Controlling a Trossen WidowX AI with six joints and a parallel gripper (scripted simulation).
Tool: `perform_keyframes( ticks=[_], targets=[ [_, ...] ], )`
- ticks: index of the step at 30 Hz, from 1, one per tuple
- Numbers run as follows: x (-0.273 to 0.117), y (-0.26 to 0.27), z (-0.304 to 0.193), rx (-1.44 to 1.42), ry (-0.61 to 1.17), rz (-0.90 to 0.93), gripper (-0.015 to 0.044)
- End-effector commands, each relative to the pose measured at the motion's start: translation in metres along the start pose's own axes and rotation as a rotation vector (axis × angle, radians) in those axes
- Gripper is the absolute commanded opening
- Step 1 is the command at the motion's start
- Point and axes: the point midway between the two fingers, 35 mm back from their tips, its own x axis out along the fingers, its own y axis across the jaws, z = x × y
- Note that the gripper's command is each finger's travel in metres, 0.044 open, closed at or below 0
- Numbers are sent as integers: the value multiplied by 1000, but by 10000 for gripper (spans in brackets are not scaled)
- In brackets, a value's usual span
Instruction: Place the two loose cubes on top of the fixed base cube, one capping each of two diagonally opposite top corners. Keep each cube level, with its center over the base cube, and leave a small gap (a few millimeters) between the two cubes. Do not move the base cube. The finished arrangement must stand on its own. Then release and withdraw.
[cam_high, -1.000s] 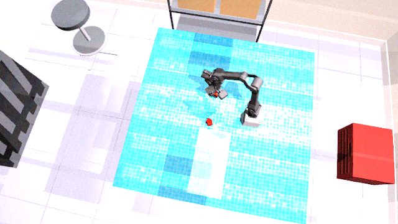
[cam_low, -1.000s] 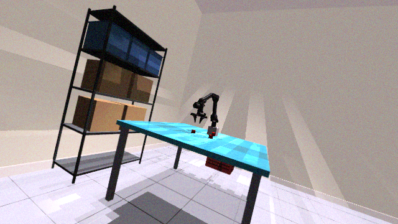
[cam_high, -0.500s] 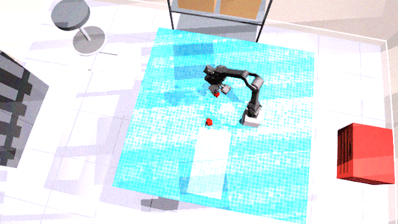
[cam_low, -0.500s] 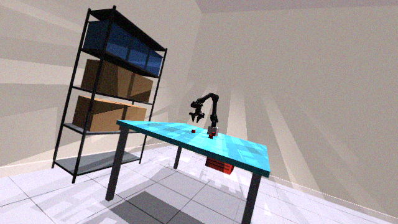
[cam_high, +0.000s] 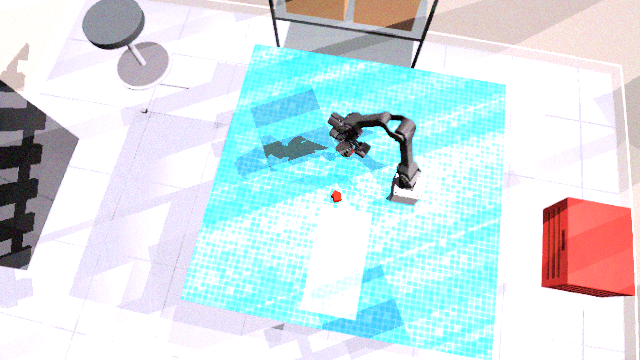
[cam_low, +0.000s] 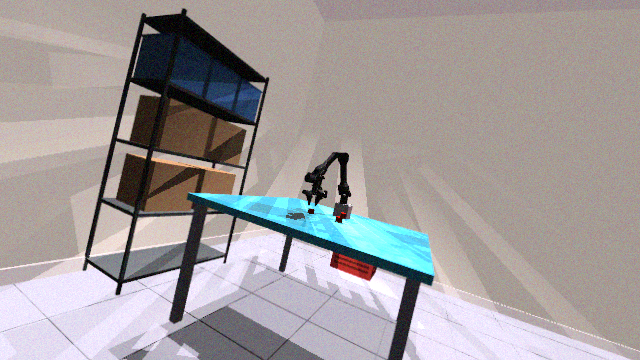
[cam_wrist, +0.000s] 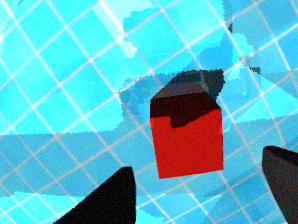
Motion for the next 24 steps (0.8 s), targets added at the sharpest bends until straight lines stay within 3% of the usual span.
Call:
perform_keyframes(
  ticks=[1, 22, 24],
  targets=[
    [5, 2, 0, -4, -2, 3, 265],
    [37, 2, 0, -4, -2, 3, 265],
    [37, 2, 0, -4, -2, 3, 212]
  ],
)
